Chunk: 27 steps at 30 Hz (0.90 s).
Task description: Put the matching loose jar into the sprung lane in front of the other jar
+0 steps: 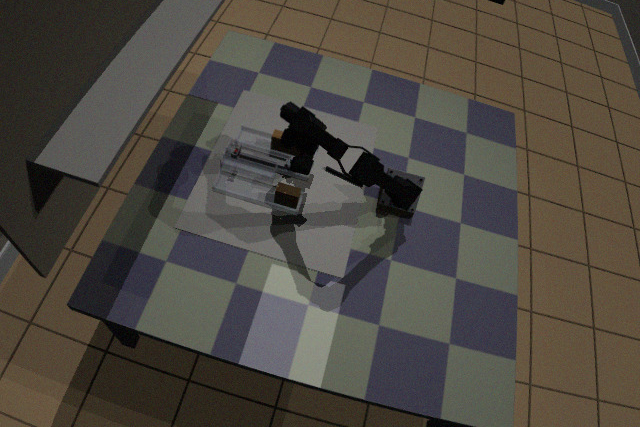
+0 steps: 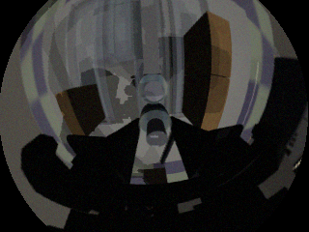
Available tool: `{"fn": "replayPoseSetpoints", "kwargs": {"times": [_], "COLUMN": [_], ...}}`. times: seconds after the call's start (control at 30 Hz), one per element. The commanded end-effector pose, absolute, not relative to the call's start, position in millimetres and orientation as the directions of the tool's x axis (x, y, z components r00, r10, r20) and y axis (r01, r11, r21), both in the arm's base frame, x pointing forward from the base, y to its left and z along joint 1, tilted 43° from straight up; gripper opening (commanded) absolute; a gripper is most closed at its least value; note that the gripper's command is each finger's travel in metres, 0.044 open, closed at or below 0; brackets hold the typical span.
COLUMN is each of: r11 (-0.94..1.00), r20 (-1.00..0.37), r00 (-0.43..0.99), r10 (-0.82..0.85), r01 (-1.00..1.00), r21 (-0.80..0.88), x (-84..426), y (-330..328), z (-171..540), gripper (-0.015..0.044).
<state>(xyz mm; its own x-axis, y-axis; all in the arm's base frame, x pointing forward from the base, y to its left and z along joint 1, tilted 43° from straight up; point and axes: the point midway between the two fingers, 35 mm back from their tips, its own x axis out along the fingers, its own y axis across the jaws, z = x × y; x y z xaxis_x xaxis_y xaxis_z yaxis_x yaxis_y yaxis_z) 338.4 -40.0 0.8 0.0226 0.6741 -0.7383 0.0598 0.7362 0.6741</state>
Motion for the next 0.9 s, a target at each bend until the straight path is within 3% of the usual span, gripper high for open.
{"fn": "replayPoseSetpoints", "kwargs": {"times": [0.0,0.87], "r11": [0.734,0.734], "r20": [-0.735,-0.735], "r00": [0.048,0.048], "r10": [0.676,0.676], "r01": [0.047,0.047], "r21": [0.678,0.678], "x": [346.5,346.5], "y": [-41.3,-40.6], "z": [4.7,2.5], "gripper": [0.0,0.0]}}
